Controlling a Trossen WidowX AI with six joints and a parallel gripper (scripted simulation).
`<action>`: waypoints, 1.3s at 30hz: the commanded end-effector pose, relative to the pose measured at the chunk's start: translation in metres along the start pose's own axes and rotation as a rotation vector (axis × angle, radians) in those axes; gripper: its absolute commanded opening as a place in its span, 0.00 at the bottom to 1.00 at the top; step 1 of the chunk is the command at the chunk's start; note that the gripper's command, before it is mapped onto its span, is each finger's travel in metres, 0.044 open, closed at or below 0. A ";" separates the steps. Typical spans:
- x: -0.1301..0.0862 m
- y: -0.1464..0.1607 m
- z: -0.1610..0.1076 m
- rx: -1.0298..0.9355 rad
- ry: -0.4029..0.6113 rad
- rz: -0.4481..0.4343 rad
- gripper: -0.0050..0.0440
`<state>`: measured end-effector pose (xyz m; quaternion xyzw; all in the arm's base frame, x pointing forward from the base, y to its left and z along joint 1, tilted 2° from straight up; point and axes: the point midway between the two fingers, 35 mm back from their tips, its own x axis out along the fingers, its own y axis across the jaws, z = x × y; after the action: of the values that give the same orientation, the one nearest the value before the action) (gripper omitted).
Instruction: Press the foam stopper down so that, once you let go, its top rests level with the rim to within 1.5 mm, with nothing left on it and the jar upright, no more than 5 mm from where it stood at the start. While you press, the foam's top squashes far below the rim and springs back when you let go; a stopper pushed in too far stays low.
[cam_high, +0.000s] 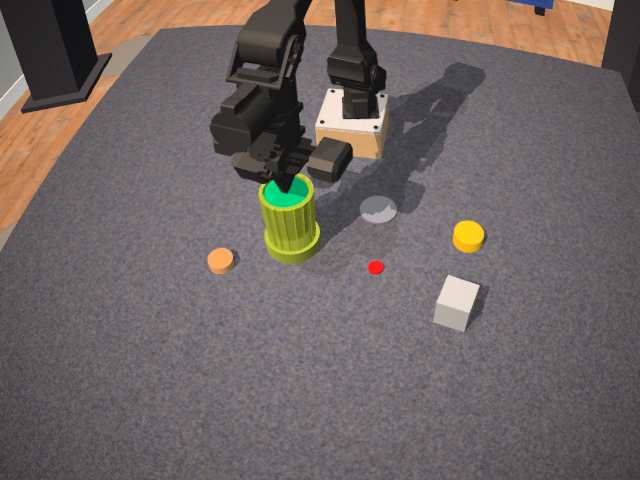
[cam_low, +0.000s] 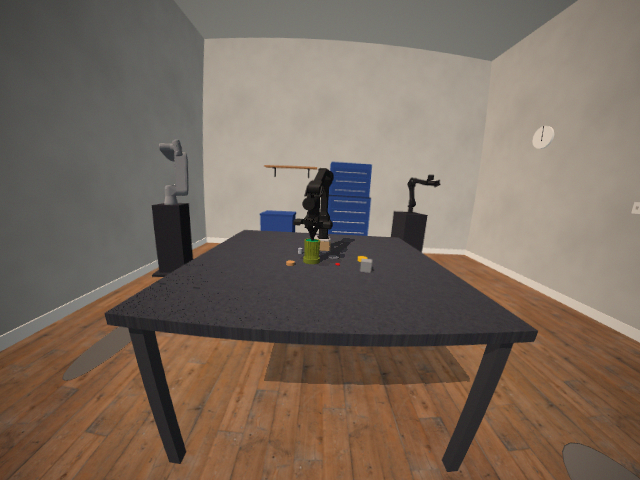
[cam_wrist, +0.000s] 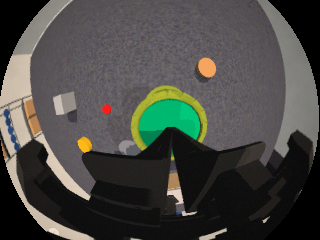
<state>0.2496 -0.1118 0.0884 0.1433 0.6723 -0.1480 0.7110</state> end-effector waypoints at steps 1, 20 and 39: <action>0.004 0.001 -0.004 0.001 0.017 0.004 0.10; 0.006 0.001 -0.005 0.001 0.017 0.004 0.10; 0.008 0.001 -0.005 0.001 0.017 0.004 0.10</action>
<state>0.2496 -0.1118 0.0855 0.1431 0.6712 -0.1482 0.7121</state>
